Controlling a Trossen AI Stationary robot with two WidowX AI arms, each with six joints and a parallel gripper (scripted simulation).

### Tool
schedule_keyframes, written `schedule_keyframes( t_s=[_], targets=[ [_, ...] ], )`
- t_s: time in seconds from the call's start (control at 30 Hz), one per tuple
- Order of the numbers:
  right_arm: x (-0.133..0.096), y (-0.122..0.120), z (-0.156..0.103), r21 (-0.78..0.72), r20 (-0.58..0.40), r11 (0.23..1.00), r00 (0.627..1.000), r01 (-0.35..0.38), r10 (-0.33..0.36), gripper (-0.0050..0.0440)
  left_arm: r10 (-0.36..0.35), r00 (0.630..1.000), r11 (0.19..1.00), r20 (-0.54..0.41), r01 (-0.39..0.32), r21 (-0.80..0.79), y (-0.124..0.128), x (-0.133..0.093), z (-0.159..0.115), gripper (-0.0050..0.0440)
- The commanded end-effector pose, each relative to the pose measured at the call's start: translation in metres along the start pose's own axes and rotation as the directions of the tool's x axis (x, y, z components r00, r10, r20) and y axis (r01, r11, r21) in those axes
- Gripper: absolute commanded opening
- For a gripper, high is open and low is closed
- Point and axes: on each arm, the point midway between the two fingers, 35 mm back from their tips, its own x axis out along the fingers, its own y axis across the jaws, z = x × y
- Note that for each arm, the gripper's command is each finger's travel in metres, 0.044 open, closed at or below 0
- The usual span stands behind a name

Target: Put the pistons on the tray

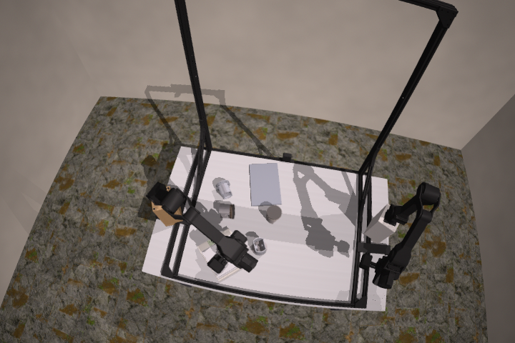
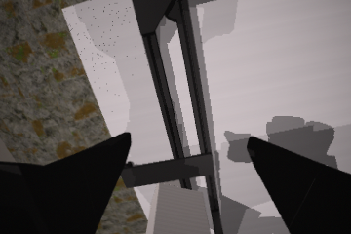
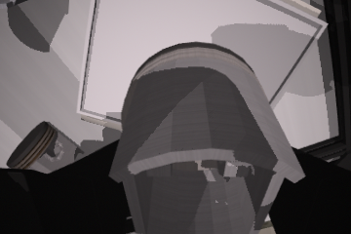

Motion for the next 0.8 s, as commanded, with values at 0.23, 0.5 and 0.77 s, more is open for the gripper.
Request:
schedule_keyframes(
  t_s=[0.23, 0.5, 0.77],
  targets=[
    [0.017, 0.001, 0.002, 0.005, -0.003, 1.000, 1.000, -0.004, 0.004, 0.0158, -0.003, 1.000, 1.000, -0.001, 0.003, 0.004, 0.000, 0.000, 0.000, 0.0440],
    [0.027, 0.001, 0.003, 0.005, -0.003, 1.000, 1.000, -0.004, 0.004, 0.0158, -0.003, 1.000, 1.000, -0.001, 0.003, 0.004, 0.000, 0.000, 0.000, 0.0440],
    [0.040, 0.001, 0.004, 0.005, -0.003, 1.000, 1.000, -0.004, 0.004, 0.0158, -0.003, 1.000, 1.000, -0.001, 0.003, 0.004, 0.000, 0.000, 0.000, 0.0440]
  ],
)
